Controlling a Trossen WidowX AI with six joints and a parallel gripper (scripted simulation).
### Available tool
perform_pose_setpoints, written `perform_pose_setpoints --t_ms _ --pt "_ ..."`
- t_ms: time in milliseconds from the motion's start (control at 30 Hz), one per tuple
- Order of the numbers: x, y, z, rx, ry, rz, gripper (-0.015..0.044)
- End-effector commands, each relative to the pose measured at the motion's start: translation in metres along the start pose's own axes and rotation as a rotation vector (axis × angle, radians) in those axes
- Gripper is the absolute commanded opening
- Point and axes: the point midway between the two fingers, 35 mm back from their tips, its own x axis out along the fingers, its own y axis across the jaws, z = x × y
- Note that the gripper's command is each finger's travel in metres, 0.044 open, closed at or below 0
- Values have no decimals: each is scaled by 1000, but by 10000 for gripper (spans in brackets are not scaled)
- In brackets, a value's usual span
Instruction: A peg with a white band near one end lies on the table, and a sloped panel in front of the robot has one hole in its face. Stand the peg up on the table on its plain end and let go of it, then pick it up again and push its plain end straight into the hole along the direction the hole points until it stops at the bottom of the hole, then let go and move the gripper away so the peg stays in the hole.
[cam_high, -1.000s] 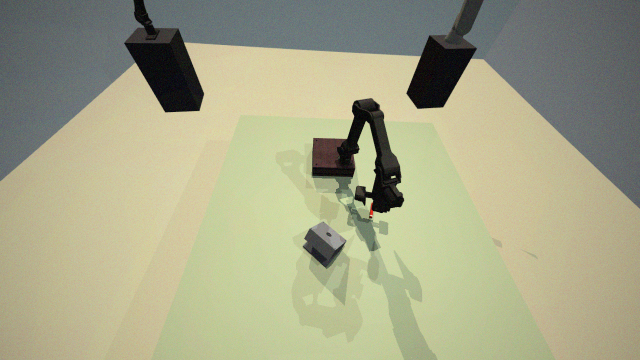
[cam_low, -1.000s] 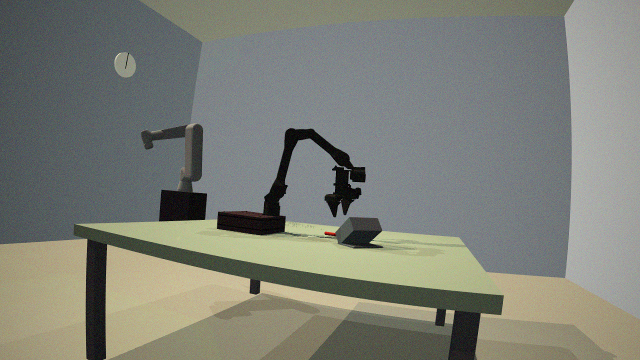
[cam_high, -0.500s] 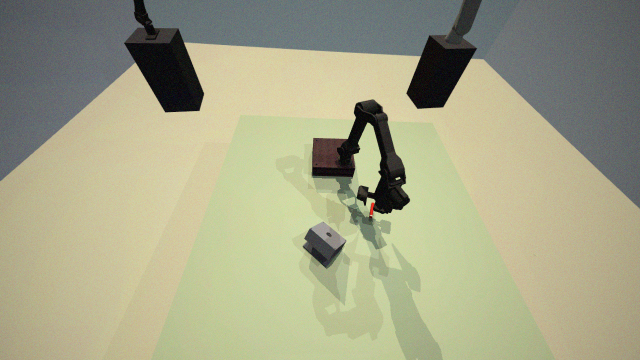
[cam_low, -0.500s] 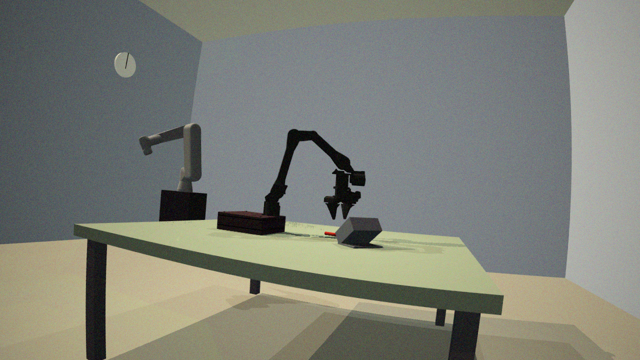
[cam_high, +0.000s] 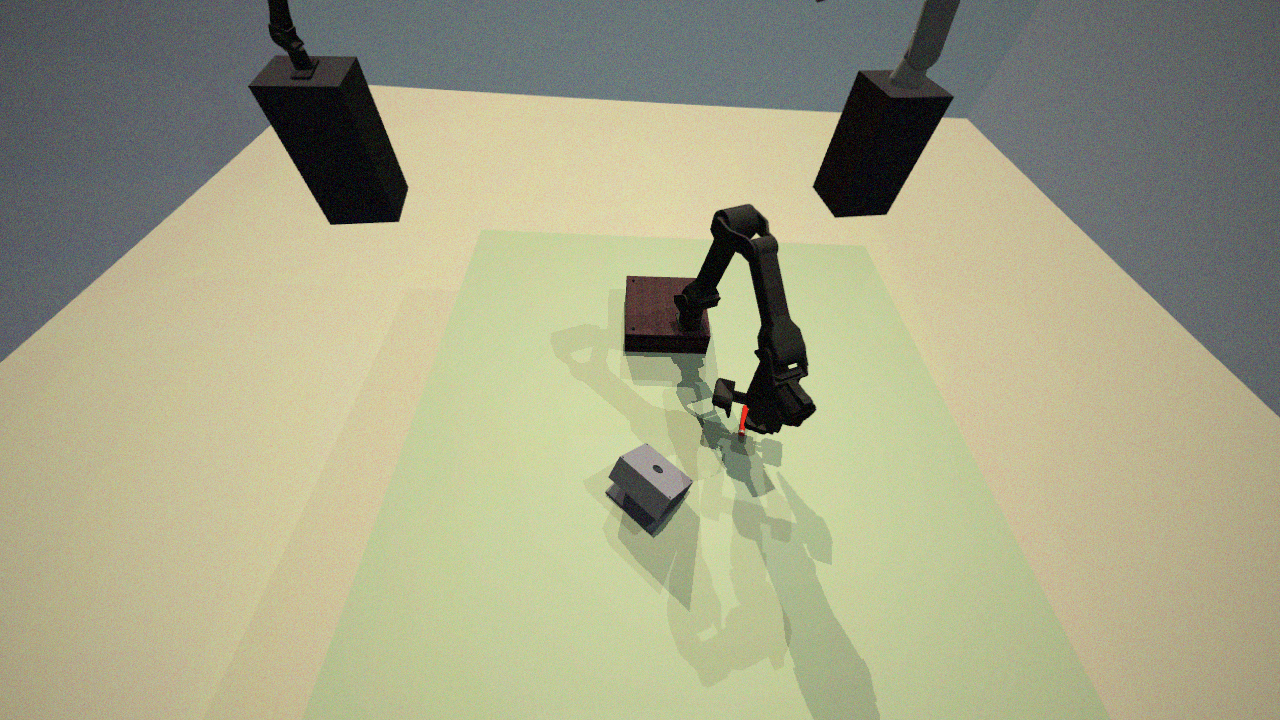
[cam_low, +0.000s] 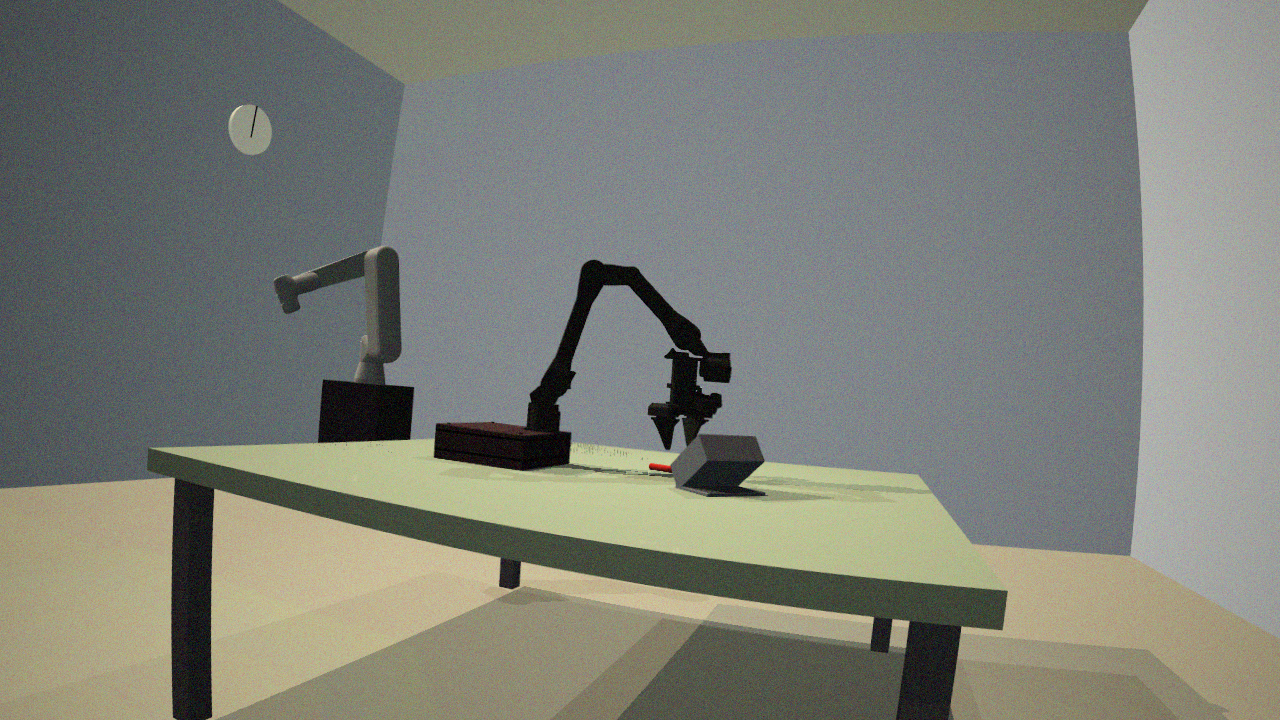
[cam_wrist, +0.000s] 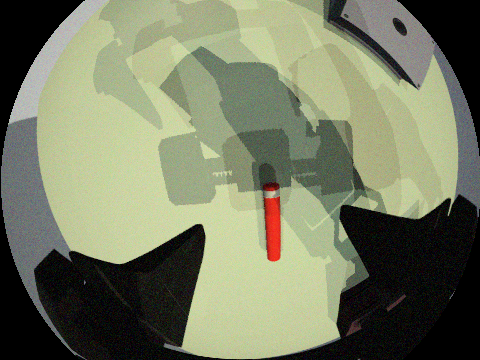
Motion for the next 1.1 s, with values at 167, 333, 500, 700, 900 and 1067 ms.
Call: perform_pose_setpoints --t_ms 167,333,500,700,900,1067 --pt "17 -2 -1 6 0 -7 440" --pt "25 -2 -1 6 0 -7 440" --pt "33 -2 -1 6 0 -7 440" --pt "42 -3 -2 6 0 -8 440" --pt "49 -4 -3 6 0 -8 440" --pt "49 -4 -3 6 0 -8 309"
